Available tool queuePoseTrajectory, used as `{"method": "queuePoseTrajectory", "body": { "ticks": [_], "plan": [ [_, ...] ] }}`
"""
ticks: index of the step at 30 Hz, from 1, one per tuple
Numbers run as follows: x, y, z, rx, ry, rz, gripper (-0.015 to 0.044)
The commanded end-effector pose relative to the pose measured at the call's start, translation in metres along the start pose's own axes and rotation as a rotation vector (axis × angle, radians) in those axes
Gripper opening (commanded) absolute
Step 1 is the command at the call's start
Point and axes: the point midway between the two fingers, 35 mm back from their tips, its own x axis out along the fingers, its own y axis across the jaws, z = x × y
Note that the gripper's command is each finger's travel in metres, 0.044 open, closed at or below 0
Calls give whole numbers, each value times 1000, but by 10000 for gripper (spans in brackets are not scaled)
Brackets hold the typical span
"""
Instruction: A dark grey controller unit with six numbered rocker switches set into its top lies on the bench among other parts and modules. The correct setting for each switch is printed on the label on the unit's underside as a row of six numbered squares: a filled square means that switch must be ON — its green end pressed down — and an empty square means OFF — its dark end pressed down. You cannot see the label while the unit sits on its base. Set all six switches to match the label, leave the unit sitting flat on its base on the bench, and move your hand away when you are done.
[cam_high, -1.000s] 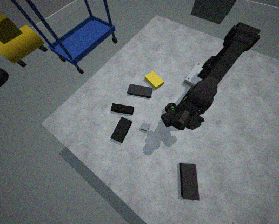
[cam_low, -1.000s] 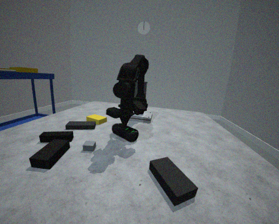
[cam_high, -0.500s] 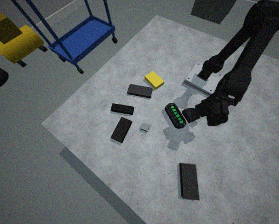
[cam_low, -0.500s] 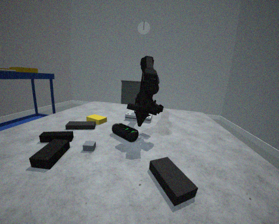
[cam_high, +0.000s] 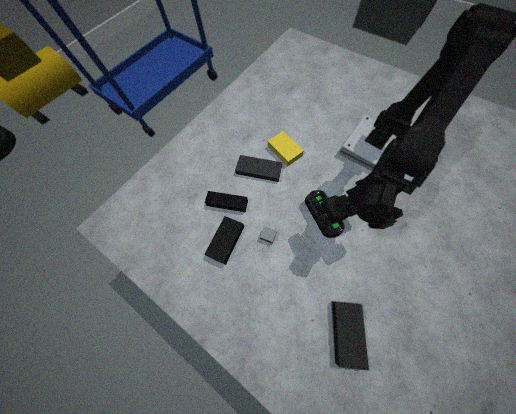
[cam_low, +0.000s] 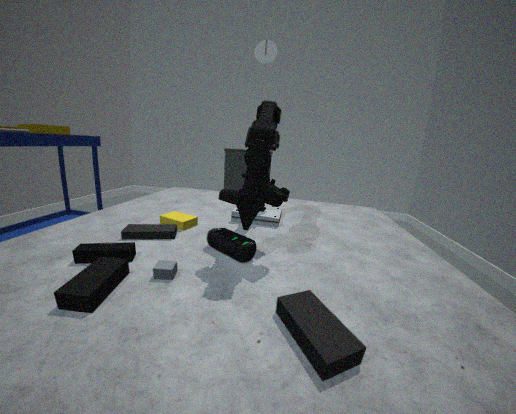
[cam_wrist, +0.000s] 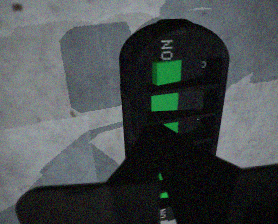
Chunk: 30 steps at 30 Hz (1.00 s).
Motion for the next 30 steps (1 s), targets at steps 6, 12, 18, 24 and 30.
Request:
{"method": "queuePoseTrajectory", "body": {
  "ticks": [6, 12, 18, 24, 30],
  "plan": [
    [-7, -44, -61, 22, -20, 186, 0],
    [-6, -44, -61, 22, -20, 185, 0],
    [3, -43, -61, 21, -18, 185, 0],
    [12, -42, -60, 20, -15, 185, 0],
    [22, -40, -60, 19, -13, 185, 0]
  ]
}}
